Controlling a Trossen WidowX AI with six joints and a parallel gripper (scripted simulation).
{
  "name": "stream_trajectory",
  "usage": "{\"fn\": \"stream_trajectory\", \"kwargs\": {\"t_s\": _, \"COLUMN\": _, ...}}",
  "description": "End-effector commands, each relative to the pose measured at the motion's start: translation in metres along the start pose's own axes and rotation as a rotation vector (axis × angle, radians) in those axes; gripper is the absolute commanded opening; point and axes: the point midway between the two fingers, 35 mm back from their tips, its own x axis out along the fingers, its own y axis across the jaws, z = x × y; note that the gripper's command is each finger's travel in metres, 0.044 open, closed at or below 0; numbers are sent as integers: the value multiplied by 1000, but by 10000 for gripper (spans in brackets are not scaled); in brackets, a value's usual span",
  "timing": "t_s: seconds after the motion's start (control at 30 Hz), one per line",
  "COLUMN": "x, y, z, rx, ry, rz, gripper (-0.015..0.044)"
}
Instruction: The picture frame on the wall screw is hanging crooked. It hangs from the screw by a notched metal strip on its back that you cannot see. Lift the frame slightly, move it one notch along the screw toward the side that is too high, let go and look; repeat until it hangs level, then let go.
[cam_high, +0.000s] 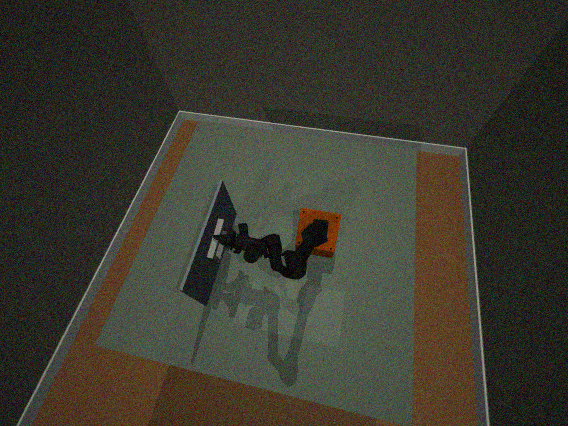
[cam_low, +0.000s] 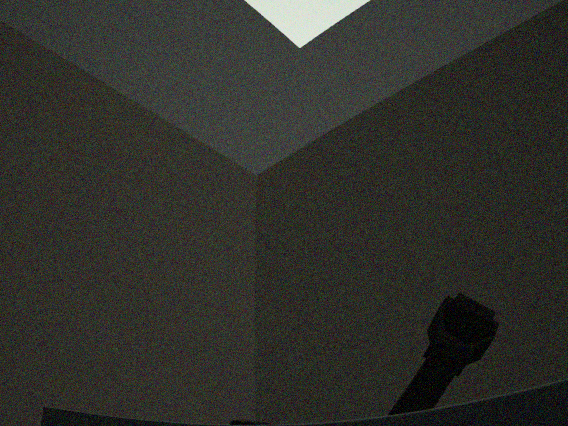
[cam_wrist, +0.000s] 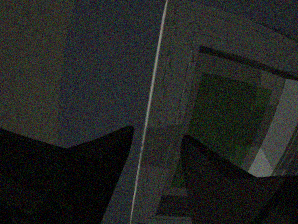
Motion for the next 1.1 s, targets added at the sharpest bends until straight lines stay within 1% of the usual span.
{"fn": "stream_trajectory", "kwargs": {"t_s": 0.0, "x": 0, "y": 0, "z": 0, "rx": 3, "ry": 2, "rz": -2, "gripper": 153}}
{"fn": "stream_trajectory", "kwargs": {"t_s": 0.47, "x": 0, "y": 0, "z": 0, "rx": 3, "ry": 2, "rz": -2, "gripper": 60}}
{"fn": "stream_trajectory", "kwargs": {"t_s": 0.53, "x": 0, "y": 0, "z": 0, "rx": 3, "ry": 2, "rz": -2, "gripper": 7}}
{"fn": "stream_trajectory", "kwargs": {"t_s": 0.57, "x": 0, "y": 0, "z": 0, "rx": 3, "ry": 2, "rz": -2, "gripper": 0}}
{"fn": "stream_trajectory", "kwargs": {"t_s": 1.07, "x": 0, "y": 3, "z": 0, "rx": 3, "ry": 2, "rz": -2, "gripper": 0}}
